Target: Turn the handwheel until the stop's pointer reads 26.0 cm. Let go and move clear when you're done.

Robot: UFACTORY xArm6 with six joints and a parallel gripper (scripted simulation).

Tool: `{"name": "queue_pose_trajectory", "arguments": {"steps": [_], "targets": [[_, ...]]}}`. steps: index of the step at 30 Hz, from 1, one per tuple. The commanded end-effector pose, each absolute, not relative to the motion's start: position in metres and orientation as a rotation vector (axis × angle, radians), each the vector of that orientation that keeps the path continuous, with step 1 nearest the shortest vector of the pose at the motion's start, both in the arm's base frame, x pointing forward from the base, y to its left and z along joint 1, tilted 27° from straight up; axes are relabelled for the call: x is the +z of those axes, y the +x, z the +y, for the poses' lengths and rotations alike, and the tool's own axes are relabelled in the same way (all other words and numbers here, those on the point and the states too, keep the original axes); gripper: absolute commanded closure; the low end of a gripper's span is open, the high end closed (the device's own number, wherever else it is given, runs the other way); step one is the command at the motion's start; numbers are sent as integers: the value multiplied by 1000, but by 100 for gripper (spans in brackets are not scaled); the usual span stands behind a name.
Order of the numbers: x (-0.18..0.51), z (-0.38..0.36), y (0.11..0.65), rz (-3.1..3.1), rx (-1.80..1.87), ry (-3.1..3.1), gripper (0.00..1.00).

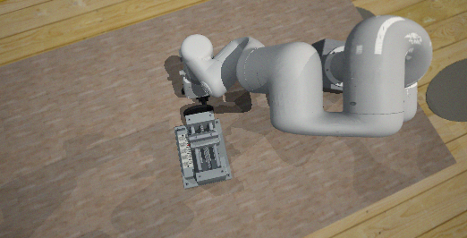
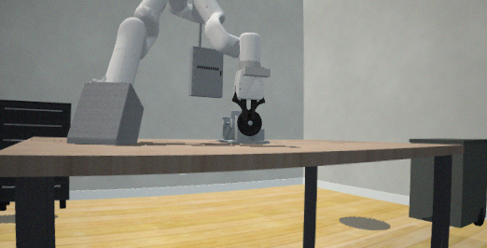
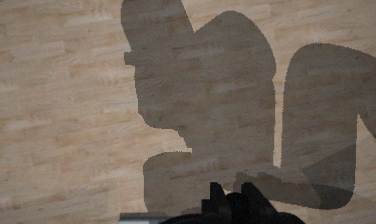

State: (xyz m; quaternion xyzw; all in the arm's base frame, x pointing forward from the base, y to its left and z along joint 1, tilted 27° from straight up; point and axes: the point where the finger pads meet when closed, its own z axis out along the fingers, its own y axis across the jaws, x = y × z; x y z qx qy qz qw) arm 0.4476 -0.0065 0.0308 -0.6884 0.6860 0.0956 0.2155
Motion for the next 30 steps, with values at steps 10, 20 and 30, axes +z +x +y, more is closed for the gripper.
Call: {"name": "queue_pose_trajectory", "arguments": {"steps": [10, 20, 30], "targets": [[34, -8, 451, 1901, 260, -1907, 94], [35, -9, 453, 1901, 260, -1907, 94], [38, -10, 458, 1901, 260, -1907, 94]]}}
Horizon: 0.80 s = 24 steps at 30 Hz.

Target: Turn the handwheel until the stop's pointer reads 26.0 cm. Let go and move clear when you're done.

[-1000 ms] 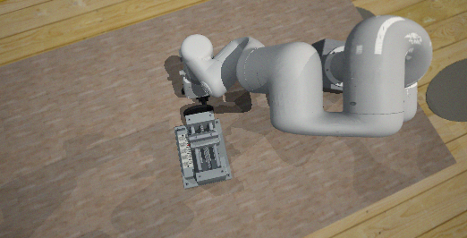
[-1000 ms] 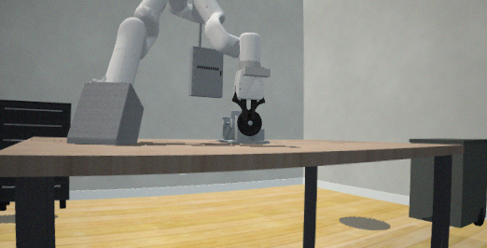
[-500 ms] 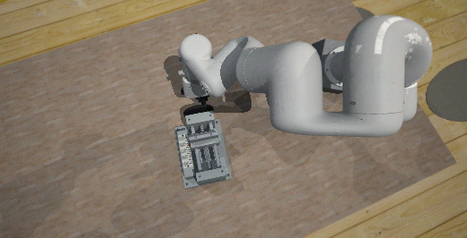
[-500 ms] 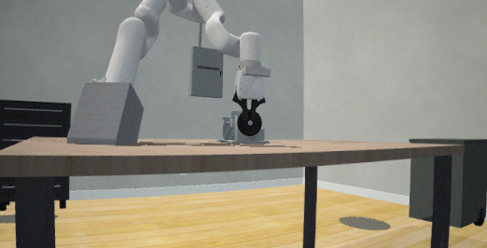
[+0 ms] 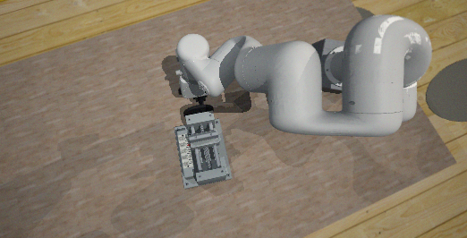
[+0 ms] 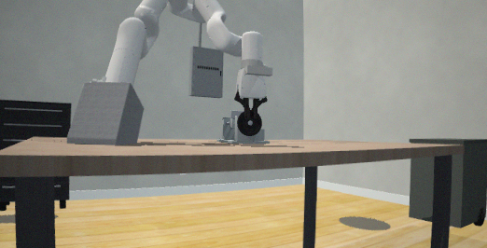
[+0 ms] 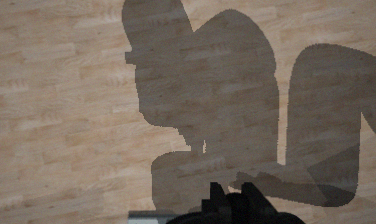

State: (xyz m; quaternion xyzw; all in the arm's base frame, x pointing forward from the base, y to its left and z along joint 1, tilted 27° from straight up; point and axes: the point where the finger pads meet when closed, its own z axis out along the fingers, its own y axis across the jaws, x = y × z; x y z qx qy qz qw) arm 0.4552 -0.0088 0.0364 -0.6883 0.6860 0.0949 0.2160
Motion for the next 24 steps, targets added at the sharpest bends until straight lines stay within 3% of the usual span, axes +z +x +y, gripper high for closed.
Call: {"name": "queue_pose_trajectory", "arguments": {"steps": [1, 24], "targets": [[38, -10, 459, 1901, 260, -1907, 94], [41, -10, 474, 1901, 260, -1907, 94]]}}
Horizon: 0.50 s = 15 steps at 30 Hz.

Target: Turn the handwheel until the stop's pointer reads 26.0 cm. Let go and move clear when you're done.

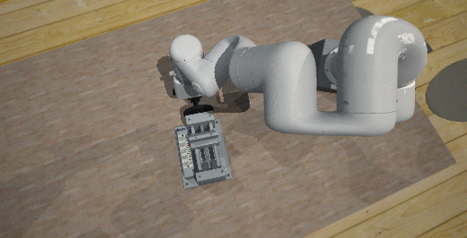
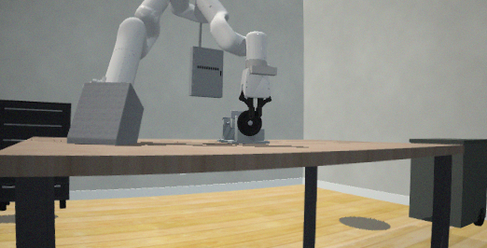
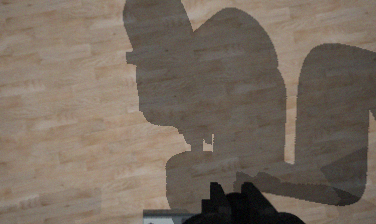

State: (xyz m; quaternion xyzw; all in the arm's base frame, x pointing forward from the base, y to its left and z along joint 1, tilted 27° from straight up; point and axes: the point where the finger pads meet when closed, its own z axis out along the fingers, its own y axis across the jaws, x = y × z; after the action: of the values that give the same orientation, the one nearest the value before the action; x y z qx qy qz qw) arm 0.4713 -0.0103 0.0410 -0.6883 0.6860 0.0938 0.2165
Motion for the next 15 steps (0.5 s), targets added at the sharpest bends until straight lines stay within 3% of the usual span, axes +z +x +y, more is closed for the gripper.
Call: {"name": "queue_pose_trajectory", "arguments": {"steps": [1, 15], "targets": [[41, -10, 475, 1901, 260, -1907, 94], [38, -8, 489, 1901, 260, -1907, 94]]}}
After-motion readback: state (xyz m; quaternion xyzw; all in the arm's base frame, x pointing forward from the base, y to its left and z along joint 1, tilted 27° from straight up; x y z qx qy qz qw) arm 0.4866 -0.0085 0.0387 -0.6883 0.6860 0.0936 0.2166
